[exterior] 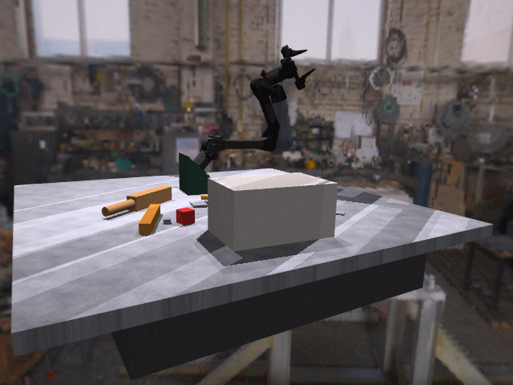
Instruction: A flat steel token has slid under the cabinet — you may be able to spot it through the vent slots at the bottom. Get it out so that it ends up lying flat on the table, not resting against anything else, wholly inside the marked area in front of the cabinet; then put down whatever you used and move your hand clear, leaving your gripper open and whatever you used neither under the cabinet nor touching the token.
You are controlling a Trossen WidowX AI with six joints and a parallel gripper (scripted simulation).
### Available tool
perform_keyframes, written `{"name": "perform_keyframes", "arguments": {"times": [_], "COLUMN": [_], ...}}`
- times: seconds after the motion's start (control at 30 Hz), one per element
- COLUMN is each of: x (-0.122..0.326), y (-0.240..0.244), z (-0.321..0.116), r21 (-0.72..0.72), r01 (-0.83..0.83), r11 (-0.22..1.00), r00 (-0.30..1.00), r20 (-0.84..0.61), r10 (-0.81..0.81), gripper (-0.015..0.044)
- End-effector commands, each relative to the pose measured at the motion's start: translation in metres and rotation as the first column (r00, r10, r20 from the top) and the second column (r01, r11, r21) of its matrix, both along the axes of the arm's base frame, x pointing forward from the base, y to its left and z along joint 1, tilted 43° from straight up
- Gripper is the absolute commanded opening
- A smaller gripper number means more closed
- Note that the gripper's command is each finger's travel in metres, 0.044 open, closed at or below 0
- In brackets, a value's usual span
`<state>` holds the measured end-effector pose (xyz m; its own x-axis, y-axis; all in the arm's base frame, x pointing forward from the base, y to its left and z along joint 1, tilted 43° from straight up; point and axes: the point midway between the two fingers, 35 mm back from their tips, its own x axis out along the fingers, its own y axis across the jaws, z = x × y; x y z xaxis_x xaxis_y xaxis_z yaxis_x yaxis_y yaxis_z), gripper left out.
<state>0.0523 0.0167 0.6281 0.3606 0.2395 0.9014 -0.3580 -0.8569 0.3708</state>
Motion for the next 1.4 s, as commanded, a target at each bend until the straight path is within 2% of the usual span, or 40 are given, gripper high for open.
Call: {"name": "perform_keyframes", "arguments": {"times": [0.0,0.33,0.4,0.43,0.63,1.17,1.37], "x": [0.000,0.000,0.000,0.000,0.001,0.001,-0.004], "y": [0.000,0.000,0.000,0.000,0.011,0.011,-0.010], "z": [0.000,0.000,0.000,0.000,-0.011,-0.008,-0.008], "r21": [0.000,0.000,0.000,0.000,0.000,-0.008,0.051], "r01": [0.000,0.000,0.000,0.000,0.000,0.005,-0.046], "r11": [1.000,1.000,1.000,1.000,1.000,1.000,0.998], "r00": [1.000,1.000,1.000,1.000,1.000,1.000,0.999], "r20": [0.000,0.000,0.000,0.000,0.001,-0.003,0.021], "r10": [0.000,0.000,0.000,0.000,0.000,-0.005,0.044], "gripper": [0.0374,0.0121,0.0120,0.0146,0.0000,0.0000,0.0157]}}
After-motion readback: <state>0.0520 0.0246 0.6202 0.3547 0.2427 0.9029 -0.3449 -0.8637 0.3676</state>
